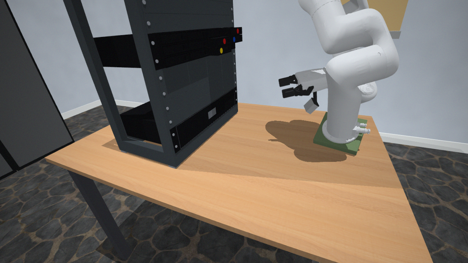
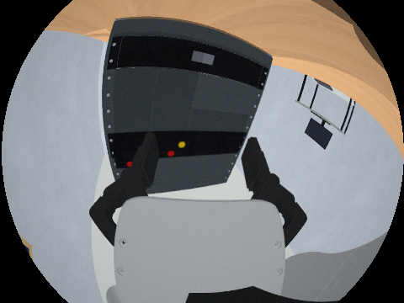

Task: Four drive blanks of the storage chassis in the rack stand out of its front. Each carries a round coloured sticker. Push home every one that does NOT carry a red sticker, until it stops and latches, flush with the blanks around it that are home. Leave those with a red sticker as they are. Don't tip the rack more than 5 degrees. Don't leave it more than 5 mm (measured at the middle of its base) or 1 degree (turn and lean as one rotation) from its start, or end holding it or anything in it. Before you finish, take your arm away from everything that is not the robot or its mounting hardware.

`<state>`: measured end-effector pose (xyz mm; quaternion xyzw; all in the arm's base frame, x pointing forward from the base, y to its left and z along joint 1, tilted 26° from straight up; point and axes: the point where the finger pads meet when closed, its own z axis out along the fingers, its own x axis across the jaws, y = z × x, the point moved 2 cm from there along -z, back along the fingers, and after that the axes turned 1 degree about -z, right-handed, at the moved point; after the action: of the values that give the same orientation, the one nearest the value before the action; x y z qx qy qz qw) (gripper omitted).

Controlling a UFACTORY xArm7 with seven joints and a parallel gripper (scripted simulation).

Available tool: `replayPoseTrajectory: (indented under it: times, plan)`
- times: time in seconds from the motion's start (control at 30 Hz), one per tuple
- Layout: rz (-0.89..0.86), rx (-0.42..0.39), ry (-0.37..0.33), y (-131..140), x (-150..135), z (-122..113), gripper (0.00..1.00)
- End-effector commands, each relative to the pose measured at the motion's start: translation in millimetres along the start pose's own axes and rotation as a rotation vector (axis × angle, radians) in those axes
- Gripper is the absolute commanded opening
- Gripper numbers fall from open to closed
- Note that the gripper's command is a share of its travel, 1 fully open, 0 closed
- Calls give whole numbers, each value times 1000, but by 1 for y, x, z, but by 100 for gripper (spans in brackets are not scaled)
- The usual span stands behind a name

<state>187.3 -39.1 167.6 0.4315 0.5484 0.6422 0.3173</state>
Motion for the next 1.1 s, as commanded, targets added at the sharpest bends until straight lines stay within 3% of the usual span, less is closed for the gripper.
replayPoseTrajectory:
  times: [0.0, 0.9, 0.93, 1.07]
  plan:
    - [-216, -128, 22, -7, -6, 7, 100]
    - [-216, -128, 22, -7, -6, 7, 100]
    - [-1, 0, -1, 0, 0, 0, 100]
    - [-1, 0, 1, 0, 0, 0, 100]
